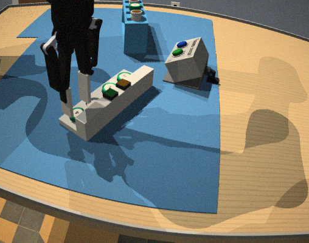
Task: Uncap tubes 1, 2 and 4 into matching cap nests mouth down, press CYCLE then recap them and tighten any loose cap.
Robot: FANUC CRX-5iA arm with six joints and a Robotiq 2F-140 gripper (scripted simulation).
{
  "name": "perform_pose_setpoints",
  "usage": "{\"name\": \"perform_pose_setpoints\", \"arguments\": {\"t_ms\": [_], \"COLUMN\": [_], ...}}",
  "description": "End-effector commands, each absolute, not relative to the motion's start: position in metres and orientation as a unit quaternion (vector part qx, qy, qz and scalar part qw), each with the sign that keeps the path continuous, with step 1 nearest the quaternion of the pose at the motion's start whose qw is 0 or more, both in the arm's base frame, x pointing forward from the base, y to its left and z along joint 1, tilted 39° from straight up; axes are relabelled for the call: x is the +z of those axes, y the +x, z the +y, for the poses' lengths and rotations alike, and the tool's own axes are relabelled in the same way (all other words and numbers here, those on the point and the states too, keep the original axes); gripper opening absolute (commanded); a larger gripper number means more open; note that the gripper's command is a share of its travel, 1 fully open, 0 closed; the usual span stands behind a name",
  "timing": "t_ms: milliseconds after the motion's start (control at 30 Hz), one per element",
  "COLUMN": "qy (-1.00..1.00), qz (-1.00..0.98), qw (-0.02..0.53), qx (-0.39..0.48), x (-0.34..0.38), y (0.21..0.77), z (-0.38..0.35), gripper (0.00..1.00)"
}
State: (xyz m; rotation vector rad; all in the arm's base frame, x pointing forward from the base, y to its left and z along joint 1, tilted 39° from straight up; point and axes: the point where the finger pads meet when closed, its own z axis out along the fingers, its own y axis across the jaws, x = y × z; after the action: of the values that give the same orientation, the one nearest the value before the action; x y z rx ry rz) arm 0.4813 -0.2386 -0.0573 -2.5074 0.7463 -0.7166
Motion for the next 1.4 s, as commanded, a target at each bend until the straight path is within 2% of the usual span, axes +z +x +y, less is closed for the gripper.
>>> {"name": "perform_pose_setpoints", "arguments": {"t_ms": [0,867,900,1367], "qy": [-0.903,-0.903,-0.891,-0.766], "qz": [0.269,0.269,0.306,0.550], "qw": [0.213,0.213,0.223,0.286], "qx": [-0.258,-0.258,-0.249,-0.174], "x": [-0.045,0.035,0.039,0.064], "y": [0.472,0.412,0.417,0.452], "z": [-0.243,-0.268,-0.262,-0.223], "gripper": [0.29,0.29,0.00,0.00]}}
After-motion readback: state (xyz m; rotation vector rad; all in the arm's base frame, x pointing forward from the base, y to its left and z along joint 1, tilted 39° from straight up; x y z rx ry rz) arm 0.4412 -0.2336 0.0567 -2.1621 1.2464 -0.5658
